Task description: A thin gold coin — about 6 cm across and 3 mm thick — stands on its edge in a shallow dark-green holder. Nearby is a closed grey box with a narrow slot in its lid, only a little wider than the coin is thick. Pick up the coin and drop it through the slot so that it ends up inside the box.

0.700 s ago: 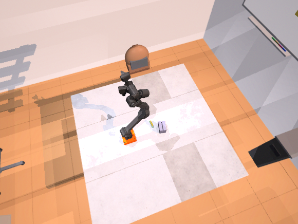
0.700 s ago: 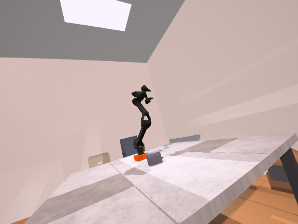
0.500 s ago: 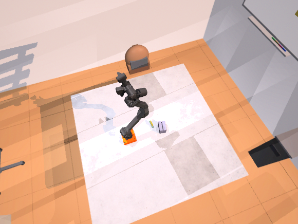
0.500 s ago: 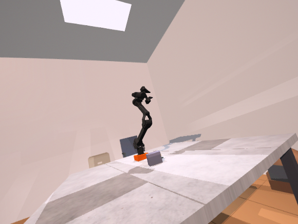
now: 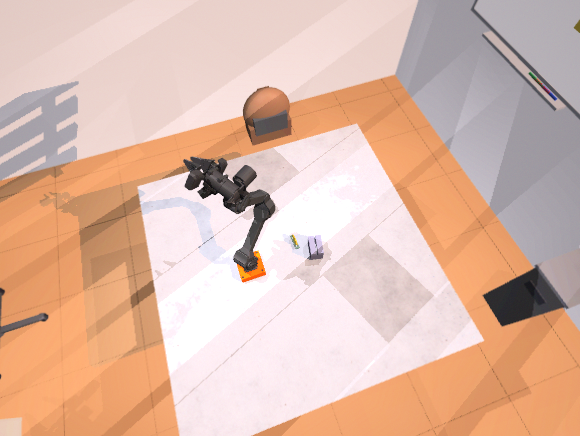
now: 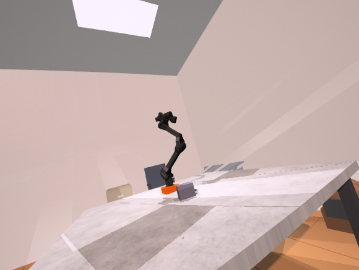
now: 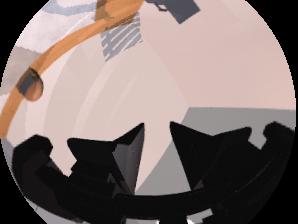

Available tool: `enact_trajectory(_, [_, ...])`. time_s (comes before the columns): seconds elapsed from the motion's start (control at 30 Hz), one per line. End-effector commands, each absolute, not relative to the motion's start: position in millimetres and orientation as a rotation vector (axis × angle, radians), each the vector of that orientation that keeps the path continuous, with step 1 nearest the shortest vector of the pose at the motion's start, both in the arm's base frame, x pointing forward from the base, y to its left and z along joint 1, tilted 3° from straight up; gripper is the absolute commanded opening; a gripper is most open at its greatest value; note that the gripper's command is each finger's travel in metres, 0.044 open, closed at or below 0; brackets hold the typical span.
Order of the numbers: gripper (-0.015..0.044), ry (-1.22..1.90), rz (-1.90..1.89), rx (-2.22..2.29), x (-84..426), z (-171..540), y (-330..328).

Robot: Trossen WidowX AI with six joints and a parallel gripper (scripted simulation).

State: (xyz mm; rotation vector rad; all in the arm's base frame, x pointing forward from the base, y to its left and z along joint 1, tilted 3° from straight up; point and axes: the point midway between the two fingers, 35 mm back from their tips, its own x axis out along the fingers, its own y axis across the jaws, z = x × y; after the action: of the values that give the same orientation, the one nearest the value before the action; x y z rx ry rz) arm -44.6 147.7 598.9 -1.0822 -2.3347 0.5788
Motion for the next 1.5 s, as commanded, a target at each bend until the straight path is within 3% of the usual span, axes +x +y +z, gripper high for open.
enact_trajectory(0.0, [0.0161, -2.503, 0.281, -0.996, -78, 606, 122])
enact_trajectory(0.33, [0.0161, -2.616, -0.761, -0.543, -149, 613, 4])
enact_trajectory(0.67, [0.0161, -2.063, -1.577, -0.046, -148, 587, -142])
enact_trajectory(1.1, [0.0161, -0.868, -1.855, 0.254, -28, 506, -294])
enact_trajectory(1.47, [0.0161, -0.021, -1.548, 0.141, 119, 416, -319])
